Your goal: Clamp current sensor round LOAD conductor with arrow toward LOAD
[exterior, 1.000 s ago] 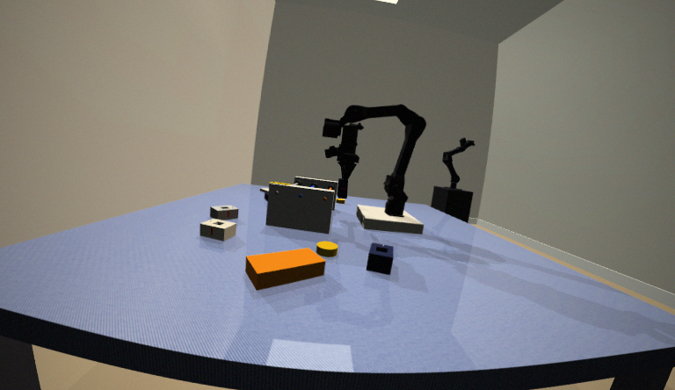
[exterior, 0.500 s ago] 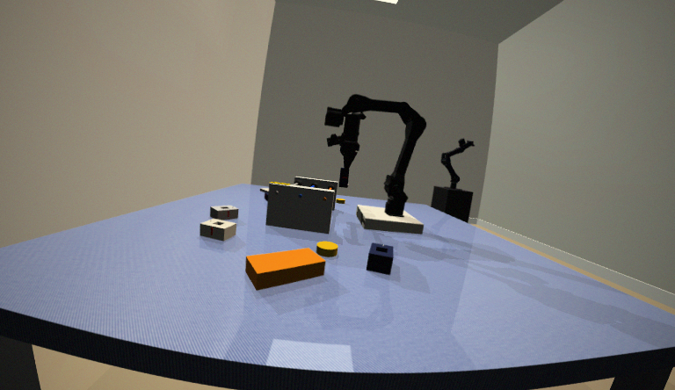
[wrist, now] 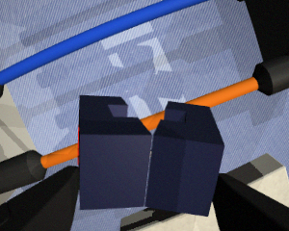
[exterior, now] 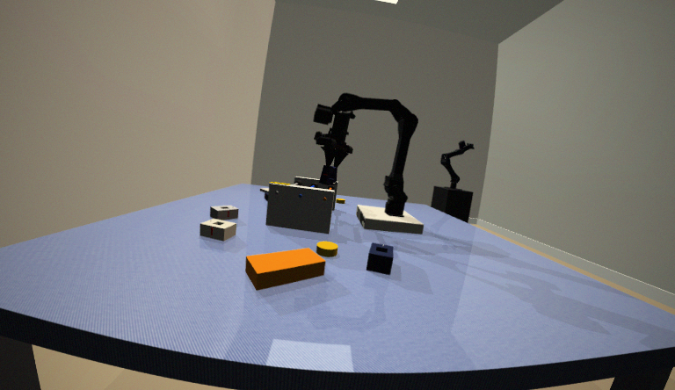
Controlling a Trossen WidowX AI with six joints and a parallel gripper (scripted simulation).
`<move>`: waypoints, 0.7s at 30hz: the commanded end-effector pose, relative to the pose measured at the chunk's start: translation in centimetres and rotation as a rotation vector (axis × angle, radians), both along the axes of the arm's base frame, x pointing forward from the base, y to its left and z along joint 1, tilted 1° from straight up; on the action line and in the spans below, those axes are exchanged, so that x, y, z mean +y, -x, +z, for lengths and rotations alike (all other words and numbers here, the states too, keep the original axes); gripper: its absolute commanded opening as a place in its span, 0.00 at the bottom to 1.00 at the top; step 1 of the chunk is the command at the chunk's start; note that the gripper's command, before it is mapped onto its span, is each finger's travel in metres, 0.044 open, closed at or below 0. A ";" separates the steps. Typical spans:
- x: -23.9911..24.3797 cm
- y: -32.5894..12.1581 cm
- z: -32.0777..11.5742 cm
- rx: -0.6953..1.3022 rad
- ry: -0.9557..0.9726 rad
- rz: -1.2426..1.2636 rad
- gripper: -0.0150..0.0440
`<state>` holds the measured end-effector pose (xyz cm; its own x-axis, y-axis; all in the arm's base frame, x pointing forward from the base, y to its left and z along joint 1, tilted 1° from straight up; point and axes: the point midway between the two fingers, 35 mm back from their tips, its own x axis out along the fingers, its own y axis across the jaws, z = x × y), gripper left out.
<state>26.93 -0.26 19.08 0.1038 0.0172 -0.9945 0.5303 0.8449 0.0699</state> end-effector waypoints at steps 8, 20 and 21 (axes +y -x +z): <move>-0.5 -4.2 -0.1 -0.059 -0.044 -0.393 0.25; -1.0 -8.5 -0.4 -0.119 -0.122 -0.810 0.25; -1.1 -8.9 -0.4 -0.124 -0.130 -0.844 0.25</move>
<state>34.58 -1.12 18.79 0.2216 0.0032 -0.9751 0.9404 0.2638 0.2146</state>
